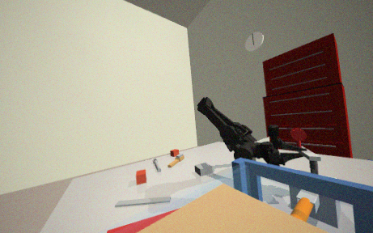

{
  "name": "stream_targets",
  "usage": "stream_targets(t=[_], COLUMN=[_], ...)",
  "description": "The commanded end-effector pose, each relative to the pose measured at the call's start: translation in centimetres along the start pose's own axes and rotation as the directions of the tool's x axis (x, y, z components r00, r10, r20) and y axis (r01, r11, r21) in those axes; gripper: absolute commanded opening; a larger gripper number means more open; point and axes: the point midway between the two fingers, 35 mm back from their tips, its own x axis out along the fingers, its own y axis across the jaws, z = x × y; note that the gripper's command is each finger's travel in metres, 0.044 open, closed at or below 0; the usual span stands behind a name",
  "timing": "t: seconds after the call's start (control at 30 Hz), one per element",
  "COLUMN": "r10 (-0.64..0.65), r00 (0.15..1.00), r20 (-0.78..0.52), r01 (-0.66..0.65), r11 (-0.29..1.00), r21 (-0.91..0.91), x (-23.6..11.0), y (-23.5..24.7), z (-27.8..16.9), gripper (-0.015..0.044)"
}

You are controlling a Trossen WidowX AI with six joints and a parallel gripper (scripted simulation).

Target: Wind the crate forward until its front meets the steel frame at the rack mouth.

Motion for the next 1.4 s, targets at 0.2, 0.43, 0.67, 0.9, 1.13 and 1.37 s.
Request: stream_targets(t=[0.2,0.43,0.67,0.9,1.13,1.37], r10=[0.005,0.005,0.005,0.005,0.004,0.004], r00=[1.0,1.0,1.0,1.0,1.0,1.0], r20=[-0.001,-0.001,-0.001,0.0,-0.002,-0.002], r01=[-0.005,-0.005,-0.005,-0.005,-0.004,-0.004], r11=[1.0,1.0,1.0,1.0,1.0,1.0], r21=[-0.006,-0.006,-0.006,-0.006,-0.006,-0.006], x=[-0.4,-0.8,-0.9,-0.8,-0.7,-0.7], y=[-0.1,-0.3,-0.7,-0.9,-1.2,-1.4], z=[-0.1,-0.1,-0.1,-0.1,-0.1,-0.1], gripper=[0.0,0.0,0.0,0.0,0.0,0.0])
